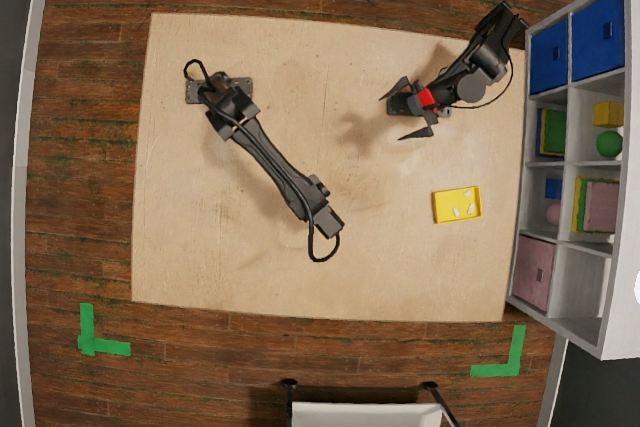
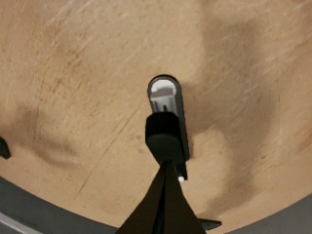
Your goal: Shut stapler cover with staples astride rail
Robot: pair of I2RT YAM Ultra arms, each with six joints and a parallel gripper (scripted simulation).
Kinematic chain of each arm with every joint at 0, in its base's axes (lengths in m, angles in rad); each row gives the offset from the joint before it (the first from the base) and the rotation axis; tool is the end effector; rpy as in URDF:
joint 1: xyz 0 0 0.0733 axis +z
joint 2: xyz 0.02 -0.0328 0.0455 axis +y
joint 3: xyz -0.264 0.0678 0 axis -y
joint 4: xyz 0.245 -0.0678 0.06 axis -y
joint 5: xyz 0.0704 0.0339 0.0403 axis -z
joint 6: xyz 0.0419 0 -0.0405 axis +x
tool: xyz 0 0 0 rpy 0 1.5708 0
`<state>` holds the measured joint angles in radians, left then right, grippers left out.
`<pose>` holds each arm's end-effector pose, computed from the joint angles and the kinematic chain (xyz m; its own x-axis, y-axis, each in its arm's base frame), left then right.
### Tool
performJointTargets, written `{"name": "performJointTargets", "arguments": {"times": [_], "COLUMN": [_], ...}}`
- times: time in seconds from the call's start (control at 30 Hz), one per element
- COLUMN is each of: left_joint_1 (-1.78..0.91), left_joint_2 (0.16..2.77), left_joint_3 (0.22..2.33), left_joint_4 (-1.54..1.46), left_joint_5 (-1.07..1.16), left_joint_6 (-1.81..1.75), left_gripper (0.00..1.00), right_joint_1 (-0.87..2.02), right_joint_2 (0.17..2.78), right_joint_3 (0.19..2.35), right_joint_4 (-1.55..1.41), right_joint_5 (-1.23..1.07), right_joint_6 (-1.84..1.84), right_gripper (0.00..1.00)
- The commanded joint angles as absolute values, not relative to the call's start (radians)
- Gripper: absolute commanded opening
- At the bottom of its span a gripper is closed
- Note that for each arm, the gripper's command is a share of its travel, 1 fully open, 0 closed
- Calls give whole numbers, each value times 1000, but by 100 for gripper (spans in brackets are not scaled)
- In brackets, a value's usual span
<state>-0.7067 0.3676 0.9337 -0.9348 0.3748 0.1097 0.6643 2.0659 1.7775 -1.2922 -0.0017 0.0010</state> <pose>0.0289 -0.0434 0.3561 -0.1779 0.2858 -0.9416 0.8888 0.4574 -0.0290 0.3111 0.2451 0.2266 -0.7879 -0.6157 0.0098 -0.6157 0.7880 0.0017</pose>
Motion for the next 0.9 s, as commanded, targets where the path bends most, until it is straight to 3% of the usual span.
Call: {"name": "performJointTargets", "arguments": {"times": [0.0,0.87], "left_joint_1": [-714,-714], "left_joint_2": [357,357], "left_joint_3": [932,932], "left_joint_4": [-947,-947], "left_joint_5": [380,380], "left_joint_6": [117,117], "left_gripper": [100,100], "right_joint_1": [674,674], "right_joint_2": [2051,2056], "right_joint_3": [1757,1701], "right_joint_4": [-1263,-1202], "right_joint_5": [0,0], "right_joint_6": [5,5], "right_gripper": [0,0]}}
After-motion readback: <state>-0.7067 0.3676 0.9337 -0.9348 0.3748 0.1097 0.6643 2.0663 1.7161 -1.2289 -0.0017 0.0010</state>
